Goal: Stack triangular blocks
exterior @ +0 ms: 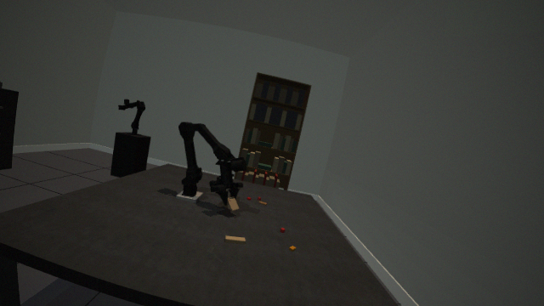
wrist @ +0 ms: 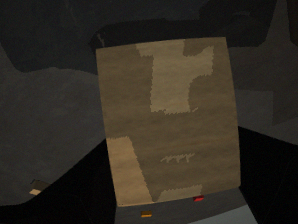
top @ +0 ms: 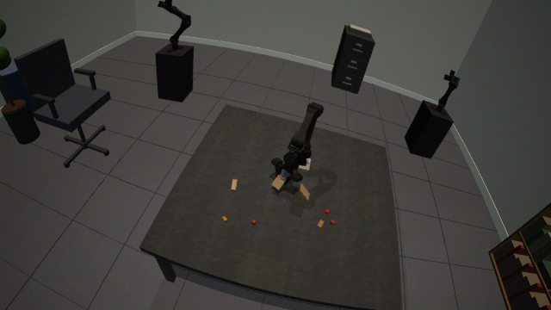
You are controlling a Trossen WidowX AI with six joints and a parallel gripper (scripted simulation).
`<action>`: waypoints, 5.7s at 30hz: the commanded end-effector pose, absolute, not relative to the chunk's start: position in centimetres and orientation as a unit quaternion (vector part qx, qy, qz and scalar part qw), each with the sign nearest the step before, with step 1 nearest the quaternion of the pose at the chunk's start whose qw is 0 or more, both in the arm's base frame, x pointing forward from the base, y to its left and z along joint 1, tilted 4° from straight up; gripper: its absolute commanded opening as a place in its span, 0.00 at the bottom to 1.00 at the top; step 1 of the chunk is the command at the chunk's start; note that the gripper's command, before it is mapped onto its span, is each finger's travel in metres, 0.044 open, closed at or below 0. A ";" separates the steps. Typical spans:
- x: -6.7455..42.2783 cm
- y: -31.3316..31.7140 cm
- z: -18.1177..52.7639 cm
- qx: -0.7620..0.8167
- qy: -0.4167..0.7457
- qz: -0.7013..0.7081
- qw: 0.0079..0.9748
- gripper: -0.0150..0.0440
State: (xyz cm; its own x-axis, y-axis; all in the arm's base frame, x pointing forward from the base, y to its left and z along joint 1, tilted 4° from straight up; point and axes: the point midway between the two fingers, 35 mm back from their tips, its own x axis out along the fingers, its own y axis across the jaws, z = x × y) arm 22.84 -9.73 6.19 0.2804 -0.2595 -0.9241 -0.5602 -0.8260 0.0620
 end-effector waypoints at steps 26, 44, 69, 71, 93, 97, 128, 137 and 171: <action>22.5 -9.3 11.6 -0.760 0.331 0.509 0.232 0.25; 22.6 -9.2 11.5 -0.648 0.484 0.401 0.431 0.25; 22.7 -9.1 11.4 -0.417 0.633 0.174 0.629 0.25; 22.7 -9.1 11.4 -0.395 0.640 0.153 0.640 0.25; 22.9 -9.0 11.4 -0.151 0.675 -0.094 0.716 0.25; 22.9 -9.0 11.4 -0.105 0.671 -0.140 0.721 0.25; 23.2 -8.8 11.4 0.229 0.530 -0.477 0.662 0.25; 23.3 -8.8 11.5 0.314 0.456 -0.558 0.618 0.25; 26.6 -1.4 13.5 0.410 0.367 -0.613 0.567 0.25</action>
